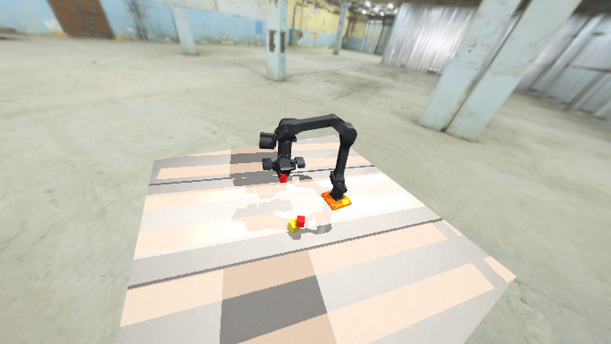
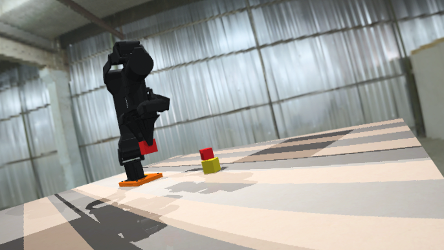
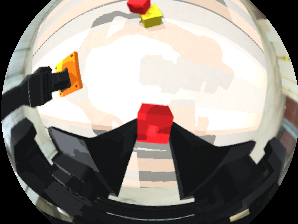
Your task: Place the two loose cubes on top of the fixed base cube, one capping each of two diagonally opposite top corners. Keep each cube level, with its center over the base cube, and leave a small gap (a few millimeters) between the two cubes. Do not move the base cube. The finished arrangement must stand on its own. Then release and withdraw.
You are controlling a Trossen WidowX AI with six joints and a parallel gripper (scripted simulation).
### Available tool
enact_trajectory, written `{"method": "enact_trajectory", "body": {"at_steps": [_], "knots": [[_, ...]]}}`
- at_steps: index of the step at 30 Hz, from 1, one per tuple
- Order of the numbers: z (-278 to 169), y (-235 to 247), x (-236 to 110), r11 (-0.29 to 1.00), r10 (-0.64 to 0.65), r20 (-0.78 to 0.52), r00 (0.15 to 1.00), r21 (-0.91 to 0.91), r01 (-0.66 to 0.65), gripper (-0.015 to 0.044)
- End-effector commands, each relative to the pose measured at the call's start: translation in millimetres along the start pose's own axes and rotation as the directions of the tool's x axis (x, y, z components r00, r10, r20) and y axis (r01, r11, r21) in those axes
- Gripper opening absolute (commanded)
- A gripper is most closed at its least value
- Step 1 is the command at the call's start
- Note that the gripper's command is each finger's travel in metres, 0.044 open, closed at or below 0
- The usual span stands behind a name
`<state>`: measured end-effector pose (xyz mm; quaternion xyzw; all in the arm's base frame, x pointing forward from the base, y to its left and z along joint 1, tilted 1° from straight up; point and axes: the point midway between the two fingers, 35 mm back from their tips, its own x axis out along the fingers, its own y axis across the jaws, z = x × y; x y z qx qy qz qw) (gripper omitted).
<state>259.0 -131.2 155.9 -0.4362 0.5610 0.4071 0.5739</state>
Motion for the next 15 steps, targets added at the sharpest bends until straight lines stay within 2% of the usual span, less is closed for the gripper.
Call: {"method": "enact_trajectory", "body": {"at_steps": [1, 15], "knots": [[10.3, -3.6, -1.0, 0.995, -0.003, 0.001, 1.0, 0.097, 0.003, 0.0105], [46.8, -12.3, -1.7, 0.898, -0.013, 0.007, 1.0, 0.44, 0.009, 0.0105]]}}
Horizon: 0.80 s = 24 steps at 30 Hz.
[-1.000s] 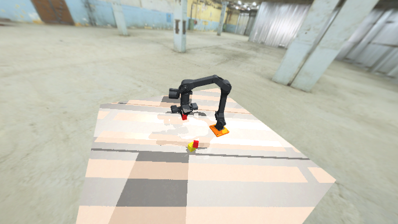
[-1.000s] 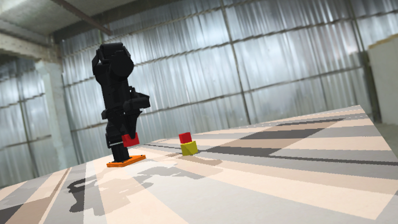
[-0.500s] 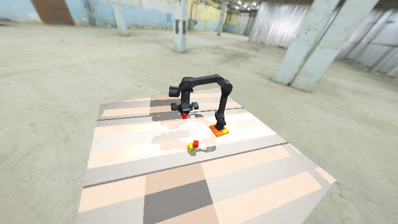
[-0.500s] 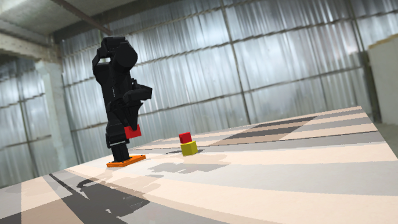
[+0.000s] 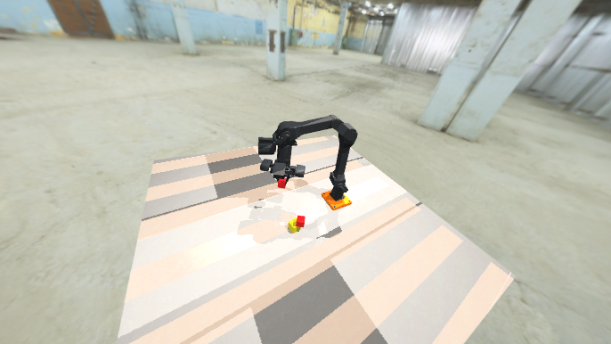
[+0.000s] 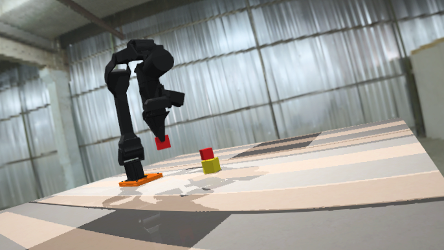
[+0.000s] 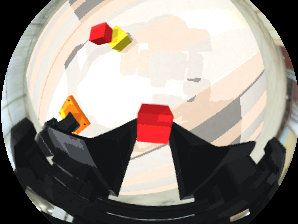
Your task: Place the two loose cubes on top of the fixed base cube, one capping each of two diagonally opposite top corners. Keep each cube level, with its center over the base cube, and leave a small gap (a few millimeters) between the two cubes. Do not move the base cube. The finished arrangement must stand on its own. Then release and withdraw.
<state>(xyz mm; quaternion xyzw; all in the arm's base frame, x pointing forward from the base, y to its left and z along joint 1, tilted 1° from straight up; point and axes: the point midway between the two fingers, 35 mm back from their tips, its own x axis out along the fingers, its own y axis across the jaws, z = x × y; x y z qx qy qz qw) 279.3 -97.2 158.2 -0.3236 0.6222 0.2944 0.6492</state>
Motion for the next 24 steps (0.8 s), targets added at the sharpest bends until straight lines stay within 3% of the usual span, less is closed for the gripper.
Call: {"method": "enact_trajectory", "body": {"at_steps": [1, 12, 24], "knots": [[11.4, 1.2, 0.7, 0.994, -0.001, 0.002, 1.0, 0.108, 0.0, 0.0105], [39.4, 9.0, 0.9, 0.924, -0.001, 0.008, 1.0, 0.382, -0.002, 0.0105], [68.5, 20.8, 1.7, 0.762, 0.003, 0.011, 1.0, 0.648, -0.01, 0.0105]]}}
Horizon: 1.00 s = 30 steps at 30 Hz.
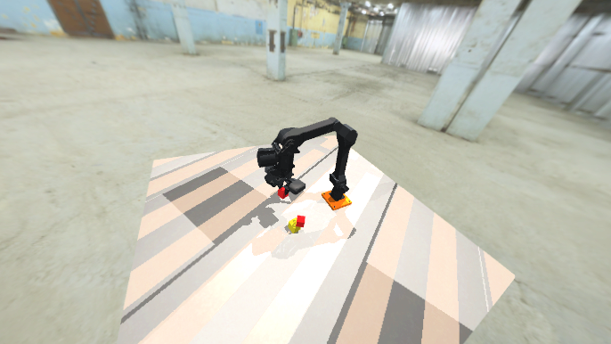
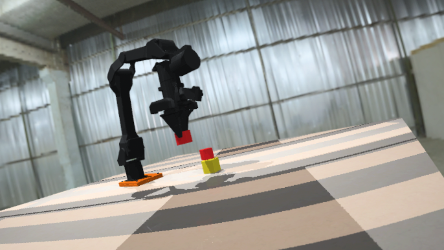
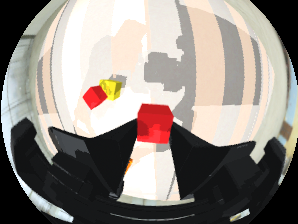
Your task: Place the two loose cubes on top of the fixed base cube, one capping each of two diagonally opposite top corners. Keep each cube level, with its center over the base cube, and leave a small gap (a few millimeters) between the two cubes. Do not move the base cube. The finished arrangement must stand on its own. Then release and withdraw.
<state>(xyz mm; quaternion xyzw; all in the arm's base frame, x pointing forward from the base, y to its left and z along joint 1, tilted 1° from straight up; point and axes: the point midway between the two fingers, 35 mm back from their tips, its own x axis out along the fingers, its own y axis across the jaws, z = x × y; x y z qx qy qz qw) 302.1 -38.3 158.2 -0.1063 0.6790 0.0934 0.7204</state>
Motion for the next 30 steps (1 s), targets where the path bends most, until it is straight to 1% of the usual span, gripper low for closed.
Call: {"method": "enact_trajectory", "body": {"at_steps": [1, 8, 15, 22, 30], "knots": [[6.4, 8.9, 1.8, 0.994, 0.001, -0.003, 1.0, 0.109, -0.001, 0.0105], [14.6, 25.2, 2.6, 0.957, 0.004, -0.005, 1.0, 0.289, -0.003, 0.0105], [21.8, 41.9, 3.5, 0.888, 0.007, -0.007, 1.0, 0.459, -0.003, 0.0105], [27.9, 59.0, 4.4, 0.789, 0.01, -0.01, 1.0, 0.614, -0.001, 0.0105], [33.5, 79.0, 5.6, 0.643, 0.012, -0.015, 1.0, 0.766, 0.004, 0.0105]]}}
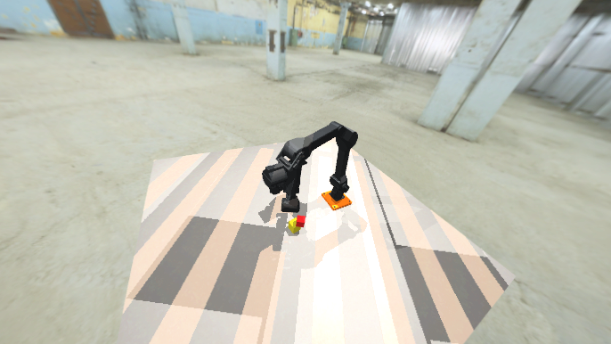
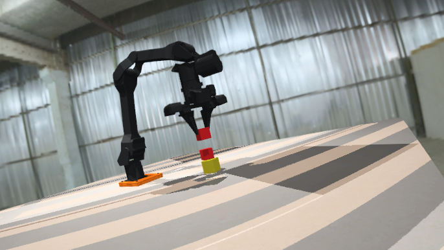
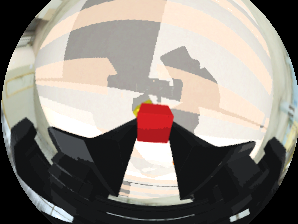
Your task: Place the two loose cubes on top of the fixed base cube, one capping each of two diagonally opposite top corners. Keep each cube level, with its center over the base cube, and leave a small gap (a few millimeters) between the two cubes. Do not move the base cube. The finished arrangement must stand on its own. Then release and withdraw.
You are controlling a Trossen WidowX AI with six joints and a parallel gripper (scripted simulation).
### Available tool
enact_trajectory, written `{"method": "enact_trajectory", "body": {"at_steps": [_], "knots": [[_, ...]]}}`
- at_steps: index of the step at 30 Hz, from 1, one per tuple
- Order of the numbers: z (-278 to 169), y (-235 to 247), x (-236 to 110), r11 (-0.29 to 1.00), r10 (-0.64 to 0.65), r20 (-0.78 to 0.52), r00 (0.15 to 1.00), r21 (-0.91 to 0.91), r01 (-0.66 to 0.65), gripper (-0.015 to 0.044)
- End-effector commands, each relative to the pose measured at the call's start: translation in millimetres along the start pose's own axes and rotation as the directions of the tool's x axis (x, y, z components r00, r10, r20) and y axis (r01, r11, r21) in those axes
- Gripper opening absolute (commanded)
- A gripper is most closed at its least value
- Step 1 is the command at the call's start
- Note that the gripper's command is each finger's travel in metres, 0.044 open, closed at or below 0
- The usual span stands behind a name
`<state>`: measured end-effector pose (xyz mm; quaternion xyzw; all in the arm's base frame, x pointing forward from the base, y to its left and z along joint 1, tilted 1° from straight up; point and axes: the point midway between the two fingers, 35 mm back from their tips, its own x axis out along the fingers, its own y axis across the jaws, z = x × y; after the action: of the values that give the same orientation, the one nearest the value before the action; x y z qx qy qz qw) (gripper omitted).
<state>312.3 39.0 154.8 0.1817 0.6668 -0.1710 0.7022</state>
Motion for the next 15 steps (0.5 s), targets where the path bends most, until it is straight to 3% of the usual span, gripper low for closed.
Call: {"method": "enact_trajectory", "body": {"at_steps": [1, 15], "knots": [[-5.0, 9.1, 2.6, 0.994, -0.009, -0.007, 1.0, 0.111, 0.01, 0.0105], [-7.7, 12.0, 19.8, 0.988, -0.01, -0.008, 1.0, 0.155, 0.011, 0.0105]]}}
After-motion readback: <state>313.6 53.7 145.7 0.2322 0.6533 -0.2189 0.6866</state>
